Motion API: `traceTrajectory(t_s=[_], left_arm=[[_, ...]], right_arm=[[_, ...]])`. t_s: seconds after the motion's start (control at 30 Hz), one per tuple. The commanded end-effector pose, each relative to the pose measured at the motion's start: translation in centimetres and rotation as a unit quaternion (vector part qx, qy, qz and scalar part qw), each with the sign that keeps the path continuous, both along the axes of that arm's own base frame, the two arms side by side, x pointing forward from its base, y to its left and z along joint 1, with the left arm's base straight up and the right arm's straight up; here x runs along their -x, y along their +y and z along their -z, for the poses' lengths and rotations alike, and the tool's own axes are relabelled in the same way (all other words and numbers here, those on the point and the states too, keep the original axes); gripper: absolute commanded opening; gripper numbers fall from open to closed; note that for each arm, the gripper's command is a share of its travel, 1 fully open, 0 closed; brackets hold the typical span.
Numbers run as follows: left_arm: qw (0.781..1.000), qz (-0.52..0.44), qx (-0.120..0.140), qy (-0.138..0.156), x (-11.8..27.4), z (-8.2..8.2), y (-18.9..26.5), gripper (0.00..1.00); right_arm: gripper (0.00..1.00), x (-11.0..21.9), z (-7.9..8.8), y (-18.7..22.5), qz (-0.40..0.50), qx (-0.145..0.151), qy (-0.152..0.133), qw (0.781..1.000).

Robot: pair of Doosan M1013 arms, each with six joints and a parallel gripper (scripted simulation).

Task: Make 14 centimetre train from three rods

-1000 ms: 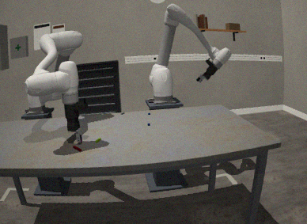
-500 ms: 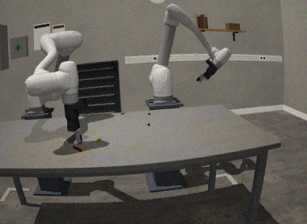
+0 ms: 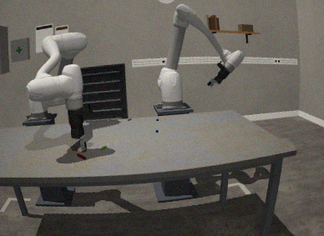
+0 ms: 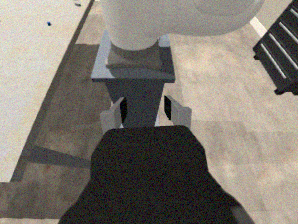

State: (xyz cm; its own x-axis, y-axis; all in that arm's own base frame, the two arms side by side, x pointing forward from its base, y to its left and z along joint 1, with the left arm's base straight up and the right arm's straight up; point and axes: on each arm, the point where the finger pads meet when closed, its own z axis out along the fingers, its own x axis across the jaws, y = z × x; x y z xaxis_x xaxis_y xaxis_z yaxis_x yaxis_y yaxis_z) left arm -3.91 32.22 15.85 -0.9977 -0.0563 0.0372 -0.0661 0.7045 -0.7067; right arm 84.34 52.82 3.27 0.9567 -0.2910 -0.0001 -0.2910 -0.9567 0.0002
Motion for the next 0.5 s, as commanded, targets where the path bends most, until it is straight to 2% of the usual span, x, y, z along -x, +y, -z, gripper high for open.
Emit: traceTrajectory(t_s=[0.0, 0.47], left_arm=[[1.000, 0.000, 0.000, 0.000, 0.01, -0.03, 0.02, 1.00], [1.000, 0.000, 0.000, 0.000, 0.01, -0.03, 0.02, 1.00]], right_arm=[[0.24, -0.05, -0.13, 0.02, 0.000, 0.000, -0.001, 1.000], [0.24, -0.05, 0.75, 0.02, 0.000, 0.000, -0.001, 1.000]])
